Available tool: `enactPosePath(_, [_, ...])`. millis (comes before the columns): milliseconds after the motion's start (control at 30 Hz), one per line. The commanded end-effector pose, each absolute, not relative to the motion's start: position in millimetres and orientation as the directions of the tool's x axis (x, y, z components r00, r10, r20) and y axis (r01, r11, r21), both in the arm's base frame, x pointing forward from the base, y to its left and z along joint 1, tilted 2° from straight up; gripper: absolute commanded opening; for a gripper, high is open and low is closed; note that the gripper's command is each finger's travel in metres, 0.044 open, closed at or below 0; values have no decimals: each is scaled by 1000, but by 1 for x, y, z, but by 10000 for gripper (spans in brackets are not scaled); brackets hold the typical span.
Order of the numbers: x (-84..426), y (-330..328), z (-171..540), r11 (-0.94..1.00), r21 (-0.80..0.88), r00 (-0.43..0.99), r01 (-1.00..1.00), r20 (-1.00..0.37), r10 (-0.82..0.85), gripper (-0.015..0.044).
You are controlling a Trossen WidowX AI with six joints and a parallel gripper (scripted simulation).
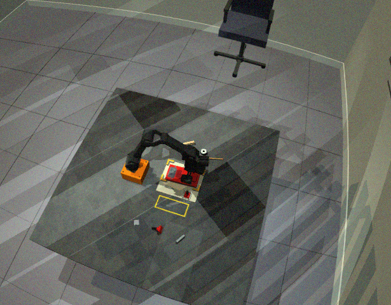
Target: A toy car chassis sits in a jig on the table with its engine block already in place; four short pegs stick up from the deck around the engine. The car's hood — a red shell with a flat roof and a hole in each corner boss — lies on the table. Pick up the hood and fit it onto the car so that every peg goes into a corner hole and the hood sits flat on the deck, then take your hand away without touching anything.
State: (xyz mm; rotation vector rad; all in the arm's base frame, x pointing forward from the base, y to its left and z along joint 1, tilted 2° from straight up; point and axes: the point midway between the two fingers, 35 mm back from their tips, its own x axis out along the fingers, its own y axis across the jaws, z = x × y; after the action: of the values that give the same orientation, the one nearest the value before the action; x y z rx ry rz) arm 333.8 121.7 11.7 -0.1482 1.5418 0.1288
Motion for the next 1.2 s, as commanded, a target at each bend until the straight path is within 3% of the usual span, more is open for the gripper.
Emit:
enactPosePath(0, [334, 122, 14, 984, -13, 25, -175, -1000, -8, 0])
enactPosePath(1167, [334, 122, 12, 984, -13, 25, -175, -1000, -9, 0])
